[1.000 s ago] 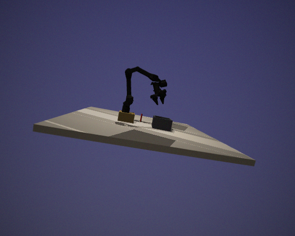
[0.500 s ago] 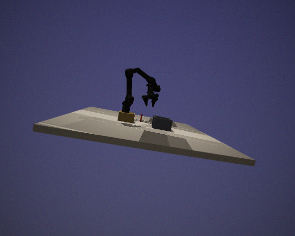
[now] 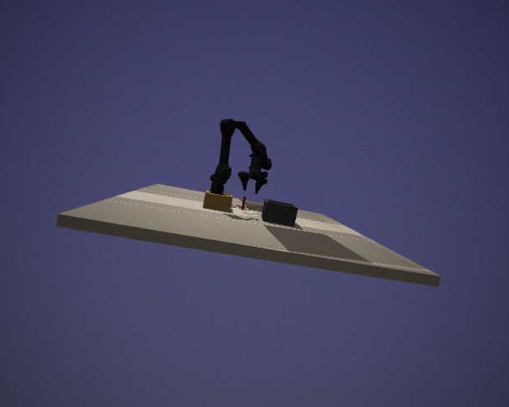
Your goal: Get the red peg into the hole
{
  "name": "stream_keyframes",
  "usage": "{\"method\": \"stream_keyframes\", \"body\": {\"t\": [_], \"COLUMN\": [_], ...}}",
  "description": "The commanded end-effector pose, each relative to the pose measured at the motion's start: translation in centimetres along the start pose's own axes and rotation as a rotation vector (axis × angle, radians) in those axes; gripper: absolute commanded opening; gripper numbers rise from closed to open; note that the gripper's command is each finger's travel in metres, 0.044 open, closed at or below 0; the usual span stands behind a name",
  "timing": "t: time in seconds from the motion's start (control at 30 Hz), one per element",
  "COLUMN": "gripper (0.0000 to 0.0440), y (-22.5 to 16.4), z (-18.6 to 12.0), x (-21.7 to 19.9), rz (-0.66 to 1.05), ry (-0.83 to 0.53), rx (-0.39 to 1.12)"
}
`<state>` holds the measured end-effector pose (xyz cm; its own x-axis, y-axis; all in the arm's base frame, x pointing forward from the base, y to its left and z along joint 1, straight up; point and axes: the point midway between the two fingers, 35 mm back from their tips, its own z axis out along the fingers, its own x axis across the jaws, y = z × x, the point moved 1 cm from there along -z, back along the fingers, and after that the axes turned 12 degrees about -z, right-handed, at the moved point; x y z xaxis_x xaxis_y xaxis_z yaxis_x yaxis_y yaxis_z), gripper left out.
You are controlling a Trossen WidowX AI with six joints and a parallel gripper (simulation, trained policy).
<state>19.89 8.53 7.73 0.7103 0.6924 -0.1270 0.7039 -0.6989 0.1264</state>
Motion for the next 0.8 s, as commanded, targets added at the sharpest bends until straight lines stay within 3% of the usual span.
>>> {"method": "stream_keyframes", "body": {"t": [0.0,0.47,0.6,0.77], "gripper": [0.044,0.043,0.0361,0.0234], "y": [-0.5,-2.5,-3.1,-3.4], "z": [1.3,6.8,7.7,8.0], "x": [0.1,1.4,1.2,1.1], "rz": [0.012,0.031,0.039,0.038], "ry": [-0.006,0.061,0.058,0.051], "rx": [0.01,0.001,0.014,0.047]}}
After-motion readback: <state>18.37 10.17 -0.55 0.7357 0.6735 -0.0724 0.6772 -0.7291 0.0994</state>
